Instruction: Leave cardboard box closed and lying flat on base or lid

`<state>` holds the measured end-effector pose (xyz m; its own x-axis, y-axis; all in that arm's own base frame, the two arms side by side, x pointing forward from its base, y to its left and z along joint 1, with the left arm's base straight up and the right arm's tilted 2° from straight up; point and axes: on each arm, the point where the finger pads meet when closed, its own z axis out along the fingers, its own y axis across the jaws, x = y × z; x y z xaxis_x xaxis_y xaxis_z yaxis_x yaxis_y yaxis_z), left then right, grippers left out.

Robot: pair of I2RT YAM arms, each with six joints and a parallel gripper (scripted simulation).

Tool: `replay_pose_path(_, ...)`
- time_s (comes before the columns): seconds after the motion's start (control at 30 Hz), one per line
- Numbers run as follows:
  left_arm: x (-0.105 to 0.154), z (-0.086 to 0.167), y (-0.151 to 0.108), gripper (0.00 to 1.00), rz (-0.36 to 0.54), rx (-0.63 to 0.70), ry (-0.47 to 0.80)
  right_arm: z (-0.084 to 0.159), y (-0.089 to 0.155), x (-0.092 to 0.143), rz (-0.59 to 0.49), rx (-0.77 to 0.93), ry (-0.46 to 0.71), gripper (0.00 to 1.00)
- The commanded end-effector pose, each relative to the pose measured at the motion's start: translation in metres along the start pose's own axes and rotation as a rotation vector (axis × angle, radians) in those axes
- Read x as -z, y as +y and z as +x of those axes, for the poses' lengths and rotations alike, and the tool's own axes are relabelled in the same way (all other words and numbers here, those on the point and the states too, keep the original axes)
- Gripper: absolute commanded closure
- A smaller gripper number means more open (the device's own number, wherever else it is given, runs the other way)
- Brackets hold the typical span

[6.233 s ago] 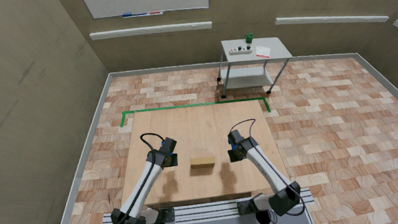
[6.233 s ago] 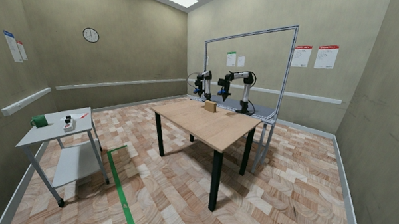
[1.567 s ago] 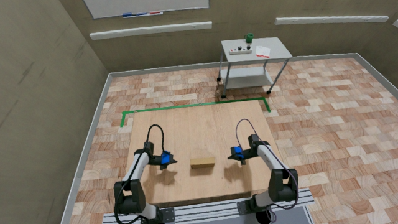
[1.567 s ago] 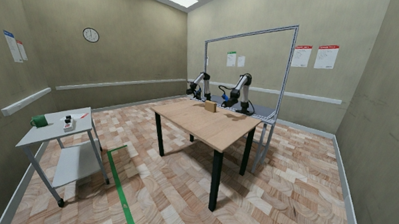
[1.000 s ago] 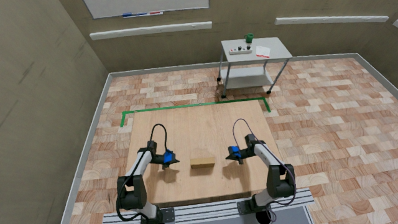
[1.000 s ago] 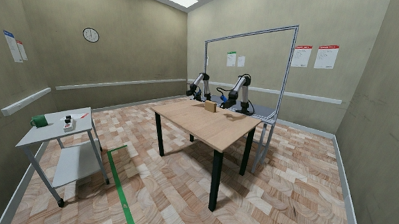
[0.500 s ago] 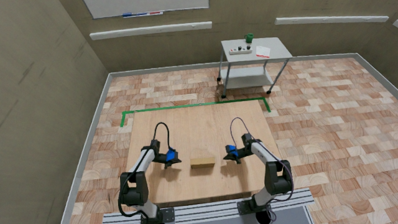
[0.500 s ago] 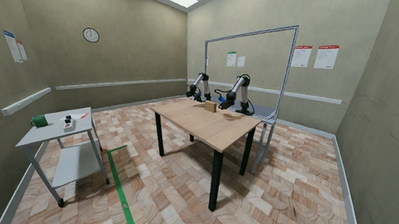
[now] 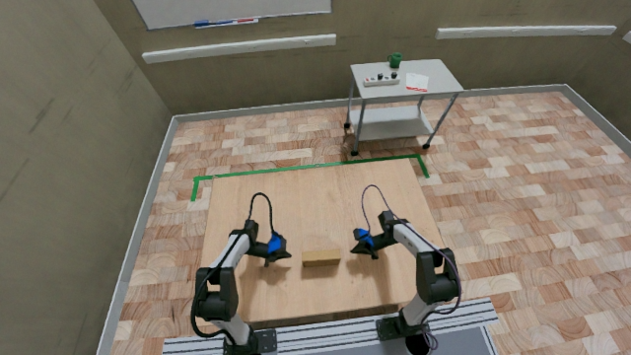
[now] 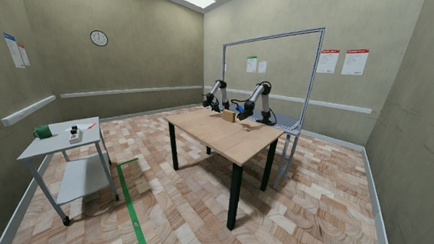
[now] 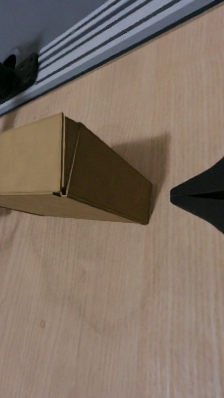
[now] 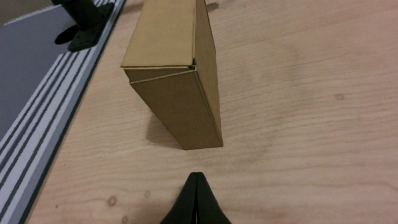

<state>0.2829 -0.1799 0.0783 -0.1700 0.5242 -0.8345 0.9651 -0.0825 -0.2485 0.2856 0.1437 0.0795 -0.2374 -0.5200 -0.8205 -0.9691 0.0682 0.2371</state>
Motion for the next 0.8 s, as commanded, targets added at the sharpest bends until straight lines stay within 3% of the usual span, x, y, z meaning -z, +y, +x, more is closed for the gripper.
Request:
replay_pose_path(0.0, -0.004, -0.005, 0.006, 0.99, 0.009, 0.030, -0.019, -0.012, -0.007, -0.003, -0.001, 0.003, -0.025, 0.99)
replay_pose_path(0.33, -0.015, -0.002, 0.001, 0.99, 0.048, 0.098, -0.018, -0.020, -0.006, -0.008, -0.013, -0.017, -0.028, 0.99)
replay_pose_path(0.4, -0.015, -0.005, 0.006, 0.99, 0.047, 0.096, -0.019, -0.011, -0.007, -0.016, -0.040, -0.062, -0.024, 0.99)
replay_pose_path(0.77, -0.028, -0.004, 0.004, 0.99, 0.093, 0.175, -0.017, -0.013, -0.007, -0.027, -0.075, -0.122, -0.026, 0.99)
